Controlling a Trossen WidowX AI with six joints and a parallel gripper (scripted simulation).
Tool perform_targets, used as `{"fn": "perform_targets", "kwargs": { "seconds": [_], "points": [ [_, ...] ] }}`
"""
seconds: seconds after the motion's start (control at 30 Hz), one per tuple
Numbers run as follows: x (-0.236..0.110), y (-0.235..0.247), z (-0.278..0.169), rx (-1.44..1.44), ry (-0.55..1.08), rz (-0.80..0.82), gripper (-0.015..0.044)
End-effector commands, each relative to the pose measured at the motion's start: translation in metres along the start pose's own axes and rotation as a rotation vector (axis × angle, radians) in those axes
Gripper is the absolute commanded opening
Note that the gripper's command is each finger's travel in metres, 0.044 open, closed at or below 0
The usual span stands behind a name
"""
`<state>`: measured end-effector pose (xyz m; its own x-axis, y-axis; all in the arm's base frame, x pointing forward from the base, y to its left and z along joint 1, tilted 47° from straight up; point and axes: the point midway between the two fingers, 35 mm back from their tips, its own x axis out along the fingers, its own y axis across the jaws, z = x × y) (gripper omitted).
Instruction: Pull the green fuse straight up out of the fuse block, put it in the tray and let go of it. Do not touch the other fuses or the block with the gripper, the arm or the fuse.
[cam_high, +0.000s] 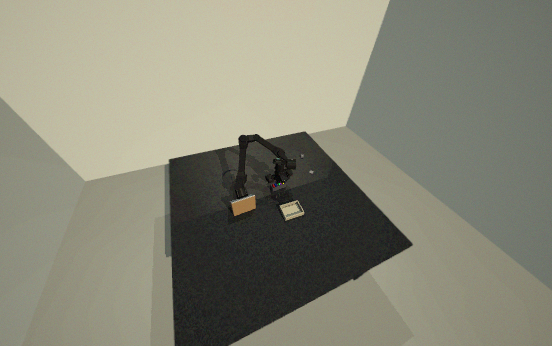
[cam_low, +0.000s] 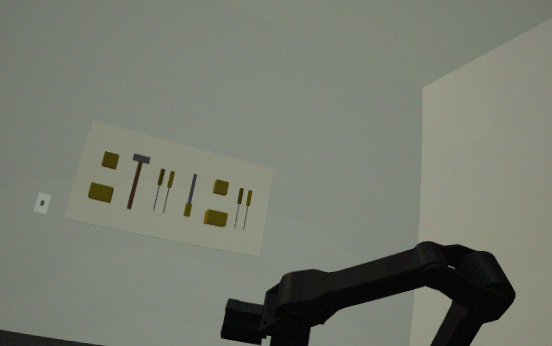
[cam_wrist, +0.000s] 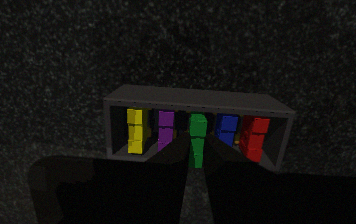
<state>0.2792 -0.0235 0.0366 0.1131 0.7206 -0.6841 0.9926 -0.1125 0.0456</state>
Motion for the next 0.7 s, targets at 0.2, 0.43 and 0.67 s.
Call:
{"fn": "perform_targets", "kwargs": {
  "seconds": [0.2,0.43,0.67],
  "points": [
    [-0.0051,0.0003,0.0002,-0.005,-0.002,-0.001,0.0000],
    [-0.0086,0.0003,0.0002,-0.004,-0.002,-0.001,0.0000],
    [-0.0120,0.0003,0.0001,-0.004,-0.002,-0.001,0.0000]
  ]
}}
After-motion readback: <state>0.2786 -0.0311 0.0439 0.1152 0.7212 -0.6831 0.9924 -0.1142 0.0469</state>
